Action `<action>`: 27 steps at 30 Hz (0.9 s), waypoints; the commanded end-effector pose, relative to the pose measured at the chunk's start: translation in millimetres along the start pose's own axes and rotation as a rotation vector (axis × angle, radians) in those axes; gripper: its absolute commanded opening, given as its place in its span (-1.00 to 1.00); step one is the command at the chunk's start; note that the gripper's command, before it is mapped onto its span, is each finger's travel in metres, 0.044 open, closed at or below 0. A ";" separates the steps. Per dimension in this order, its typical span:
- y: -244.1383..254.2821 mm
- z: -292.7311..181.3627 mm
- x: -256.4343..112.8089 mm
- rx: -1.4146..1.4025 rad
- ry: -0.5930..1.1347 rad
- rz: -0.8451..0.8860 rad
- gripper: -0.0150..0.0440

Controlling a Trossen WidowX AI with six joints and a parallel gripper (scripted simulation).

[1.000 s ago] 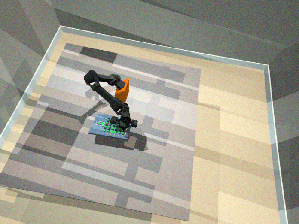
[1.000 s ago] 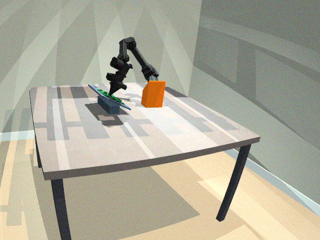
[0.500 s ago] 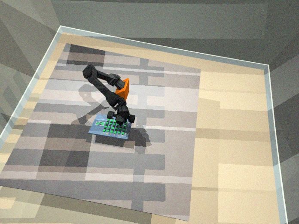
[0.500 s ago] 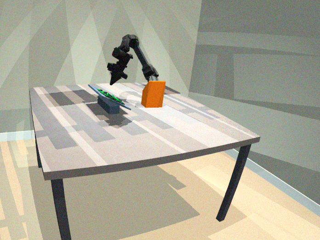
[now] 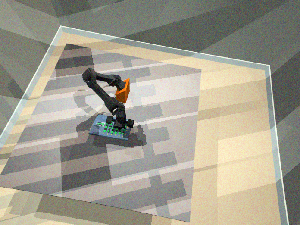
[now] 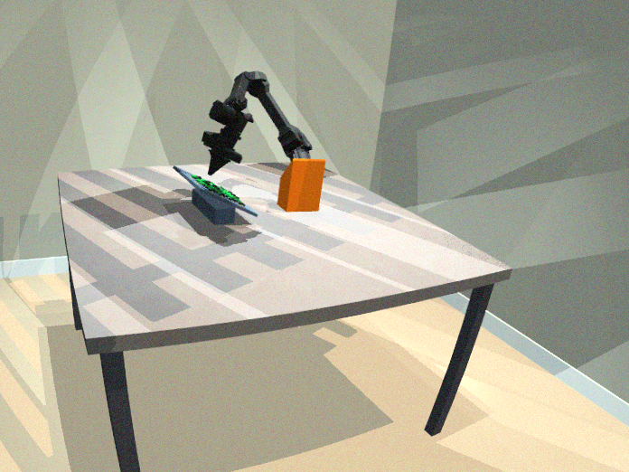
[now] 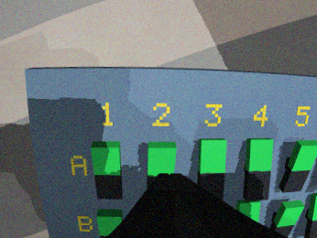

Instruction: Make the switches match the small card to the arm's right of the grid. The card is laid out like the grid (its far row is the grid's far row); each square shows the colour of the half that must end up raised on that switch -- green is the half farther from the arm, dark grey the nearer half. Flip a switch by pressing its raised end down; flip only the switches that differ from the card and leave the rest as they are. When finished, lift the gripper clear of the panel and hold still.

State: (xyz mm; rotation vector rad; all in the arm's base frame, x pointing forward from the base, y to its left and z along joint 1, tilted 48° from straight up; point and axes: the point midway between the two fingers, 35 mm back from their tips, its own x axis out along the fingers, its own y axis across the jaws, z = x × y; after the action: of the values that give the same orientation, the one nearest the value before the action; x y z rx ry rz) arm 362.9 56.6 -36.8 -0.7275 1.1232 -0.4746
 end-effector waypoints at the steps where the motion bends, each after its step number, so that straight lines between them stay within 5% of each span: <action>1: -0.2 -2.3 11.2 -0.005 0.010 0.001 -0.49; 27: -0.3 -2.0 25.4 -0.005 0.010 0.001 -0.49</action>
State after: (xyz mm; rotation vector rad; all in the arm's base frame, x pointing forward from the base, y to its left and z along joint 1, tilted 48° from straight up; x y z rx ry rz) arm 371.5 39.1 -51.4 -0.7295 1.1272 -0.4813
